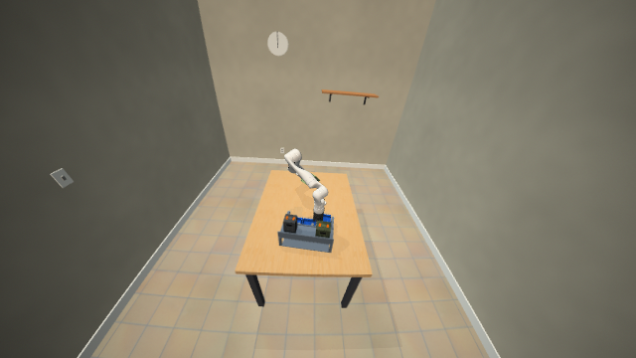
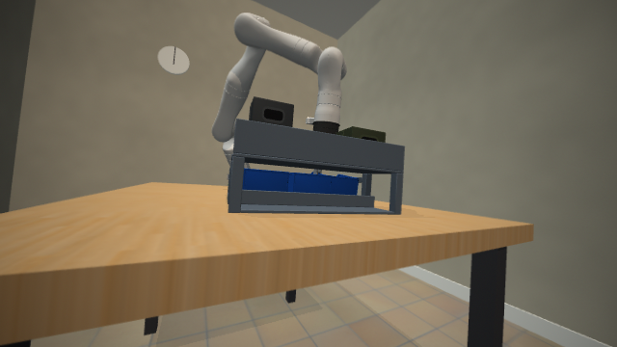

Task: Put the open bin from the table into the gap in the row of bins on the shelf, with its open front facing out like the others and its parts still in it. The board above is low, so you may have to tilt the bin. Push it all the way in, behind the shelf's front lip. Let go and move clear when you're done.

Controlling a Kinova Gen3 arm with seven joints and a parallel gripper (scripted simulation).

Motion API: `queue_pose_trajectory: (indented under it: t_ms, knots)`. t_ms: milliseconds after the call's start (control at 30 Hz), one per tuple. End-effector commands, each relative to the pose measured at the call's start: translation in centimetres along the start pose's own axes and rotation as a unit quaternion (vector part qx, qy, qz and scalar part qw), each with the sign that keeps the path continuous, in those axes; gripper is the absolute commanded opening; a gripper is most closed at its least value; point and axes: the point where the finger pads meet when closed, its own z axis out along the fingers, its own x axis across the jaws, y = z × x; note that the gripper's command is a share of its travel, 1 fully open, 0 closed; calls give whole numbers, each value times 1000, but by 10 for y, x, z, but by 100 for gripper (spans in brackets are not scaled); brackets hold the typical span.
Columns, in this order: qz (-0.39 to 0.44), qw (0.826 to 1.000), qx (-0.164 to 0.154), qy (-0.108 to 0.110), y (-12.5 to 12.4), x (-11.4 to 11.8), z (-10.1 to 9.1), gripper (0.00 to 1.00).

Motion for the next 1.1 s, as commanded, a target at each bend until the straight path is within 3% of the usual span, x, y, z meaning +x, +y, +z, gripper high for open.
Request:
queue_pose_trajectory:
  t_ms: [0,733,767,1067]
  knots:
    - [0,1000,-1,1,0,1,-1,0]
    - [0,1000,-1,1,0,1,-1,0]
    - [0,1000,-1,1,0,1,-1,32]
    - [0,1000,-1,1,0,0,-1,32]
